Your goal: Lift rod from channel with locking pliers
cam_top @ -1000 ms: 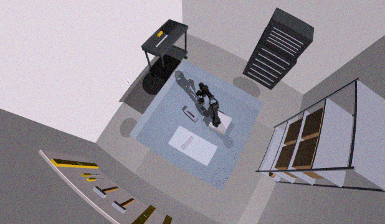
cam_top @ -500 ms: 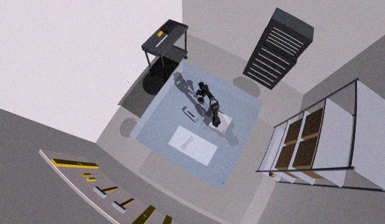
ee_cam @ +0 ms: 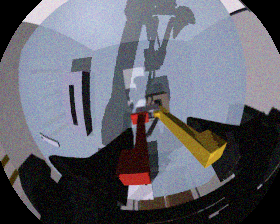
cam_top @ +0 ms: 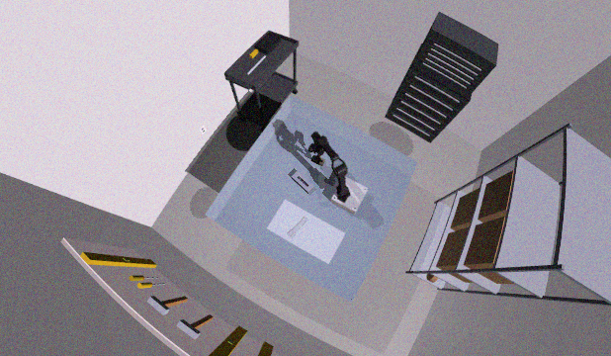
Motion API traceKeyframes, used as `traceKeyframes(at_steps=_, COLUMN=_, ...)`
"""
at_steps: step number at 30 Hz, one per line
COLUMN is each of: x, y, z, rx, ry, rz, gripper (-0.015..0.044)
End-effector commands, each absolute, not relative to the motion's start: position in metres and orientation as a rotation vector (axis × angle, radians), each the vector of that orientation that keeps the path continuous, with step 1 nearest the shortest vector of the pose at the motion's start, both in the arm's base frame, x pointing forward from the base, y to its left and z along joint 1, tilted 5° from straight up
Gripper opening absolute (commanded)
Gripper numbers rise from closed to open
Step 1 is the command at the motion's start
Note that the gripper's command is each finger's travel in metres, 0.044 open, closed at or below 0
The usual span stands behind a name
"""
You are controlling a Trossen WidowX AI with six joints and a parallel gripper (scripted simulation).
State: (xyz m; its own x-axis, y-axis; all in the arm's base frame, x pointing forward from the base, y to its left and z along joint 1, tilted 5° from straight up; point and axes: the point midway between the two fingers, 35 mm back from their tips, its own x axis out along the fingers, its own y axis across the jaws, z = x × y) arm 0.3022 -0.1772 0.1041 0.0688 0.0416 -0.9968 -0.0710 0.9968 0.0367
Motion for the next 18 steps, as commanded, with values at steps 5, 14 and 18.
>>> traceKeyframes(at_steps=5, x=0.308, y=-0.163, z=0.108, rx=-0.01, ry=1.497, rz=0.064, gripper=0.0319)
traceKeyframes(at_steps=14, x=0.313, y=-0.148, z=0.109, rx=0.008, ry=1.498, rz=0.049, gripper=0.0319)
traceKeyframes(at_steps=18, x=0.315, y=-0.142, z=0.11, rx=0.016, ry=1.498, rz=0.042, gripper=0.0319)
